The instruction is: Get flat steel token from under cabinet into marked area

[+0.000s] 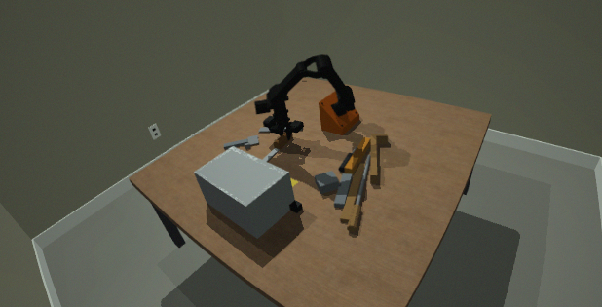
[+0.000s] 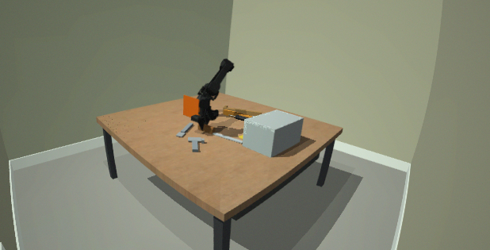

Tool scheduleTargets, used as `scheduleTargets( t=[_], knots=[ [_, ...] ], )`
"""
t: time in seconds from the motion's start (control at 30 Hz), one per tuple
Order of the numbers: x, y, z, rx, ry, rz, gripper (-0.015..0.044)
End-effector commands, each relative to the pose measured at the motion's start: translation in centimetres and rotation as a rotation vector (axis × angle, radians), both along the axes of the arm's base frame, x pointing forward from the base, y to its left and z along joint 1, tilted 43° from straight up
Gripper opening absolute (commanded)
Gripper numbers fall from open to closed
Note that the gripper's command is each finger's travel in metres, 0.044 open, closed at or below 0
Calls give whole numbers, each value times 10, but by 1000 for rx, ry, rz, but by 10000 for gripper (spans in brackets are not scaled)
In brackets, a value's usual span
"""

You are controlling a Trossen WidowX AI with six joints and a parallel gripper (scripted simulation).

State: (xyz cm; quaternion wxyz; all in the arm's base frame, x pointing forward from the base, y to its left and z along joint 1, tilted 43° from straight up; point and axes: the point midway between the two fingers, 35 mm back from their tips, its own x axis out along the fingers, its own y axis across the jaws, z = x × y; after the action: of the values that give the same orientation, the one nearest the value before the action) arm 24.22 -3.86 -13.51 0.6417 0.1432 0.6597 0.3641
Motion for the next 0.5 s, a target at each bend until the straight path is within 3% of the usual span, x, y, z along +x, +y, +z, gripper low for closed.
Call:
scheduleTargets(
  t=[0.0,0.47],
  knots=[
    [1,2,5,6,-6,-18,0],
    [-2,13,15,6,2,-28,0]
  ],
)
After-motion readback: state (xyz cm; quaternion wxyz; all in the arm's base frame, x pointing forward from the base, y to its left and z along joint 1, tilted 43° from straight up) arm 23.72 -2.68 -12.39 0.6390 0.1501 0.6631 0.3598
